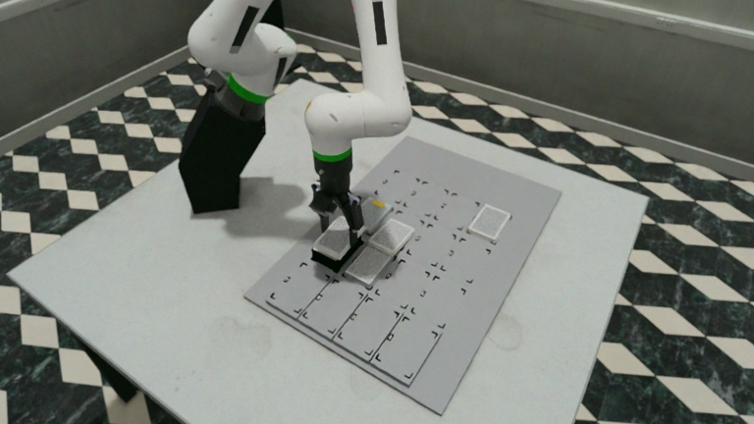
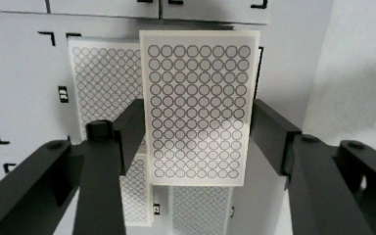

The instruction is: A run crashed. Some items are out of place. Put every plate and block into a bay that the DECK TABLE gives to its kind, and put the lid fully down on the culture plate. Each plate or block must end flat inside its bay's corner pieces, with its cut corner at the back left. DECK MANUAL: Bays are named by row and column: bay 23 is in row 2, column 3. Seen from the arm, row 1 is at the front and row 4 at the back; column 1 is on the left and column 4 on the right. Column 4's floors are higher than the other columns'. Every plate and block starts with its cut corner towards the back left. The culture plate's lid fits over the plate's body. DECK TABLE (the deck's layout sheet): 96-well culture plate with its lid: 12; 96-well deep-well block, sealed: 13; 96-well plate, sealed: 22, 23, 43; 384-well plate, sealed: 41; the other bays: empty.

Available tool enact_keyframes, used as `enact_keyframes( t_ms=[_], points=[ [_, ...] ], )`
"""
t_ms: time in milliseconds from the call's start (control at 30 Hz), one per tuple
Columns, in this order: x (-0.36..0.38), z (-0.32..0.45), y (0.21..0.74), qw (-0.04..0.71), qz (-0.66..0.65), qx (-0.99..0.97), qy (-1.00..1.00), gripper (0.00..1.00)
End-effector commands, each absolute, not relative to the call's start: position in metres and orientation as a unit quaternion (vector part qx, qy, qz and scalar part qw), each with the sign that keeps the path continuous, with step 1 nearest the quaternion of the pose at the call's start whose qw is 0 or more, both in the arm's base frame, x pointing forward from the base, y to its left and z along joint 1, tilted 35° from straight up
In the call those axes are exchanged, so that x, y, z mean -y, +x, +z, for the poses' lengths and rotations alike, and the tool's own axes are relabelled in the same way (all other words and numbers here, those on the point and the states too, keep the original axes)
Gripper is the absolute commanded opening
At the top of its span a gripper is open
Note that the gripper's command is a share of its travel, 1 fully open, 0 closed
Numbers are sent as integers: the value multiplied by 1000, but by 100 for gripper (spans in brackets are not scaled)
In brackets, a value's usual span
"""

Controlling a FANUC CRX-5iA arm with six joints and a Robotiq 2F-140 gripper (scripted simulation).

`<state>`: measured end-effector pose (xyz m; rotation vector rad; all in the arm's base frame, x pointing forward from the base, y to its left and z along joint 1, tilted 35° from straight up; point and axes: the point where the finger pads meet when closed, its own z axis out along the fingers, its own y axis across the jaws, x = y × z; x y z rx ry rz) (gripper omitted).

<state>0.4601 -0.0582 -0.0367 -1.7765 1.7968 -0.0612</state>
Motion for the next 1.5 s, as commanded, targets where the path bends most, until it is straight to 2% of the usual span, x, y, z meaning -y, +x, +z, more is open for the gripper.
enact_keyframes(
  t_ms=[0,1467],
  points=[
    [60,-31,471,301,-18,-690,-658,10],
    [71,12,562,301,-18,-690,-658,10]
  ],
)
